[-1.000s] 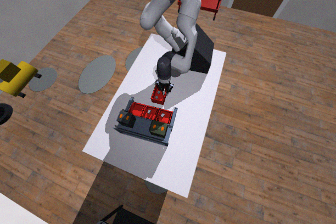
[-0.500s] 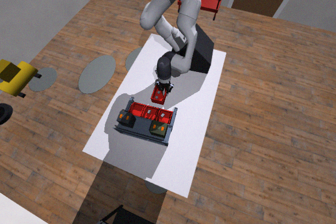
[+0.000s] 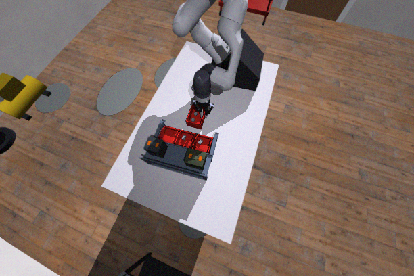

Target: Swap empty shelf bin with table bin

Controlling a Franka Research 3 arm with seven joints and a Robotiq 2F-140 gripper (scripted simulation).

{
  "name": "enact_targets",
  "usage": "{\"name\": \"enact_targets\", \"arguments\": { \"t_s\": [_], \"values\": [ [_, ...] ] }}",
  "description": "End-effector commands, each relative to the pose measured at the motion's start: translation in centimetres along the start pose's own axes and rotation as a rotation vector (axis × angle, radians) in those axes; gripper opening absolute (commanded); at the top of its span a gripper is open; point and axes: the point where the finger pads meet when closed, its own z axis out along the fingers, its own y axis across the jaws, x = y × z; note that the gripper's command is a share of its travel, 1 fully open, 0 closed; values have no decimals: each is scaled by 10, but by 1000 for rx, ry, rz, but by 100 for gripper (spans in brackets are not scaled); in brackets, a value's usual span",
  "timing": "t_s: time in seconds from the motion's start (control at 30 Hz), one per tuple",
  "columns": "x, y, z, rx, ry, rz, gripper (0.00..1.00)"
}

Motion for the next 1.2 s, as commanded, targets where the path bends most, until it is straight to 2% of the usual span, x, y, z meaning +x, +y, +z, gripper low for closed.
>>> {"name": "enact_targets", "arguments": {
  "t_s": [0.0, 0.53, 1.17],
  "values": [
    [-1, 2, 0, -3, -2, -5, 15],
    [-1, 1, -4, -3, -2, -5, 15],
    [-1, 1, -22, -3, -2, -5, 15]
  ]
}}
